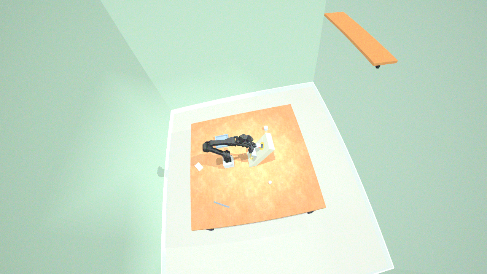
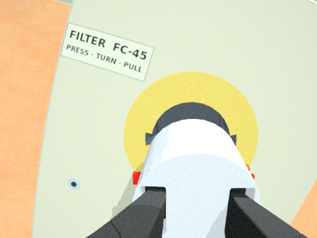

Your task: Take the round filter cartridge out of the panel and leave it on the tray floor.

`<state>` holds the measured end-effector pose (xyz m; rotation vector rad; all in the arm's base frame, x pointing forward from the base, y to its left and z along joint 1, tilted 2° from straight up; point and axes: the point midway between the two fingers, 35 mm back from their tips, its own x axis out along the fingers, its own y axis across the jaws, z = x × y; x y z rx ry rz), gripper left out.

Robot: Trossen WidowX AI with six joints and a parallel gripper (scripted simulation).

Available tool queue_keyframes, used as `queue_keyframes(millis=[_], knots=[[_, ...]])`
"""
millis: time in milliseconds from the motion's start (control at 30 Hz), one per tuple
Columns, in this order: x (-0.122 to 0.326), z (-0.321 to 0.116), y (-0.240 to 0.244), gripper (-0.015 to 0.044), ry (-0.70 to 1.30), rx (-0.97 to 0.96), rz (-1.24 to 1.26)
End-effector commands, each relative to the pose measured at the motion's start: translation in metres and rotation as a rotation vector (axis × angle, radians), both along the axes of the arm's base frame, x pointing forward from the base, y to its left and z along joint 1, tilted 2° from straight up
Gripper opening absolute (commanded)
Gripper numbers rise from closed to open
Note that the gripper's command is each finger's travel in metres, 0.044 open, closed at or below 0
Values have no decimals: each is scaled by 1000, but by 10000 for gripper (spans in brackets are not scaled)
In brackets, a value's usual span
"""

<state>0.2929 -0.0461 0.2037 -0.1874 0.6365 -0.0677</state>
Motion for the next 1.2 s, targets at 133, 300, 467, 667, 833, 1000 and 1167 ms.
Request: queue_keyframes(millis=[133, 300, 467, 667, 833, 1000, 1167], knots=[[-13, -15, 2, 0, -1, -9, 5], [-21, -30, 3, 0, -1, -9, 5], [-29, -46, 4, 0, 0, -9, 5], [-38, -64, 6, 0, 1, -9, 5], [-36, -61, 6, 79, 12, -1, 2], [-36, -61, 6, 117, 12, -1, 2], [-36, -61, 6, 117, 12, -1, 2]])
